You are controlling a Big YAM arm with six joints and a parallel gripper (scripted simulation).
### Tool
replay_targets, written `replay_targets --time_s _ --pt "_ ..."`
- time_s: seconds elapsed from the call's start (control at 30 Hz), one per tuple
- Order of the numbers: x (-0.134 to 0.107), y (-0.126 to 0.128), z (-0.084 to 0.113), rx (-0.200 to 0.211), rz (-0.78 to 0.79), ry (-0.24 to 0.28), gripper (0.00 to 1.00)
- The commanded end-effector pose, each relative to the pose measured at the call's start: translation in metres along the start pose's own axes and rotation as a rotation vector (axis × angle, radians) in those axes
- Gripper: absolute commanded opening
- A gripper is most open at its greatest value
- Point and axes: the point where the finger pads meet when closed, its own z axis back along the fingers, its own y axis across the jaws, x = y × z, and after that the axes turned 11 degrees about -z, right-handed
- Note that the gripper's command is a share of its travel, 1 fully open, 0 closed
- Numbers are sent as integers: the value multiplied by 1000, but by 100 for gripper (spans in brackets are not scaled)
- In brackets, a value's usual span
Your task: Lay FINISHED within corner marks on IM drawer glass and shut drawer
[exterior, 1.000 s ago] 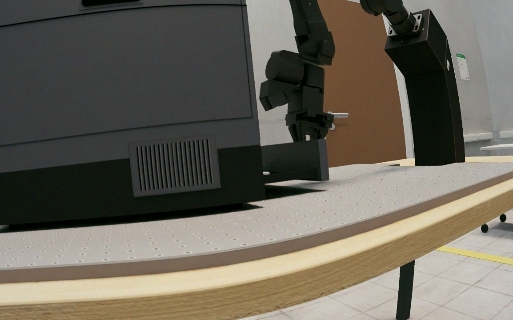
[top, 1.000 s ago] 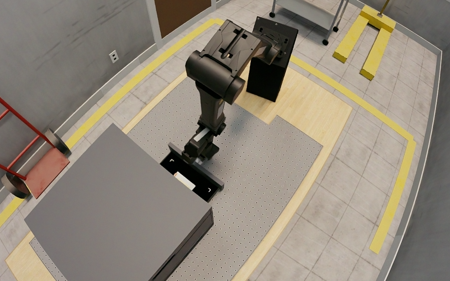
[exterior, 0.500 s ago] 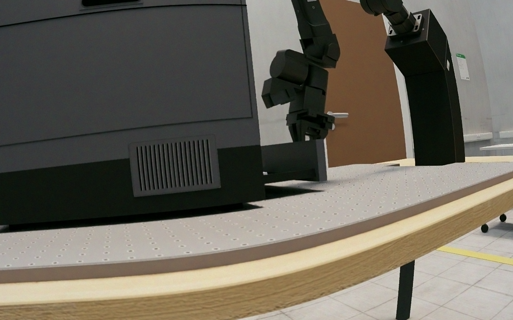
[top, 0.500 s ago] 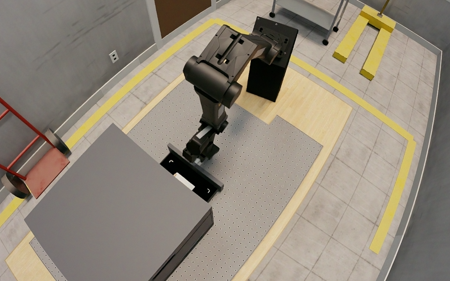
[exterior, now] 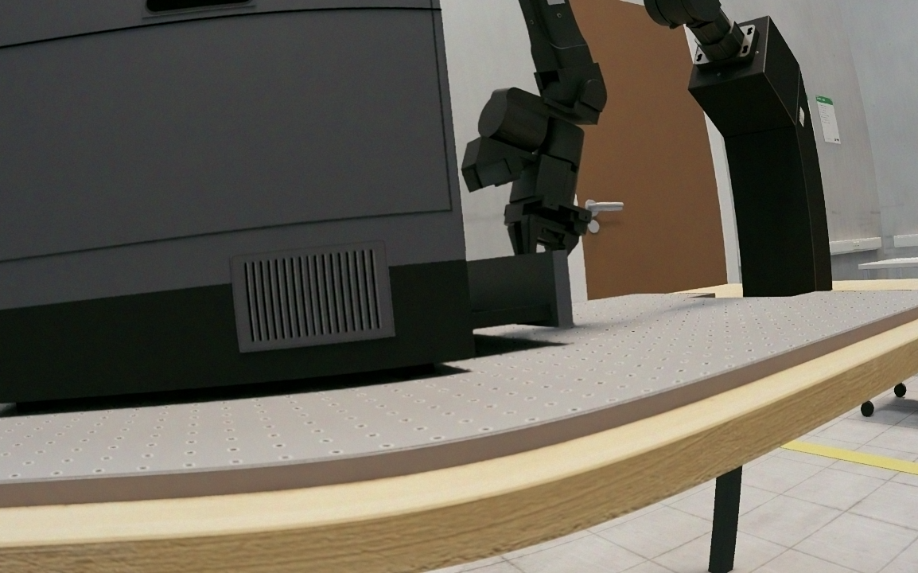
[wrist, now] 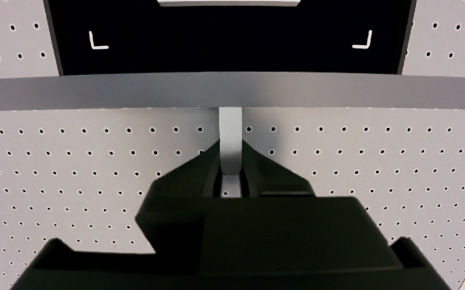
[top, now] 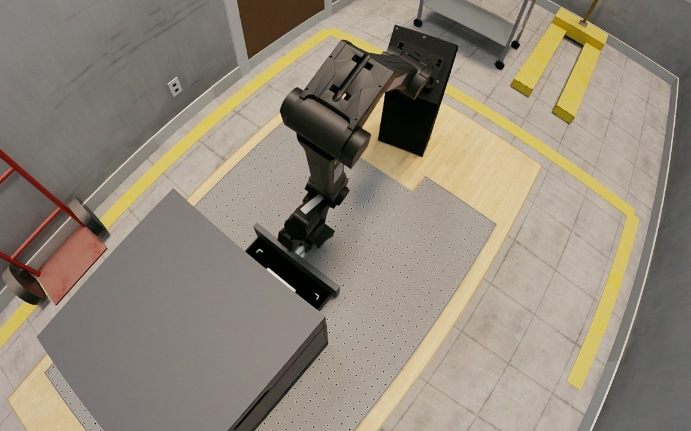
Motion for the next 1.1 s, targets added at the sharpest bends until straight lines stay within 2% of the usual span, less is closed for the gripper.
replay_targets --time_s 0.0,0.3,0.43,0.63,0.73,1.07 --pt "45 3 -6 6 -5 -88 8" --pt "51 3 -11 0 -6 -71 8" --pt "53 3 -14 4 -3 -80 8" --pt "57 4 -16 -3 -5 -61 8" --pt "60 4 -18 2 -2 -76 8" --pt "60 5 -18 4 -1 -76 8"
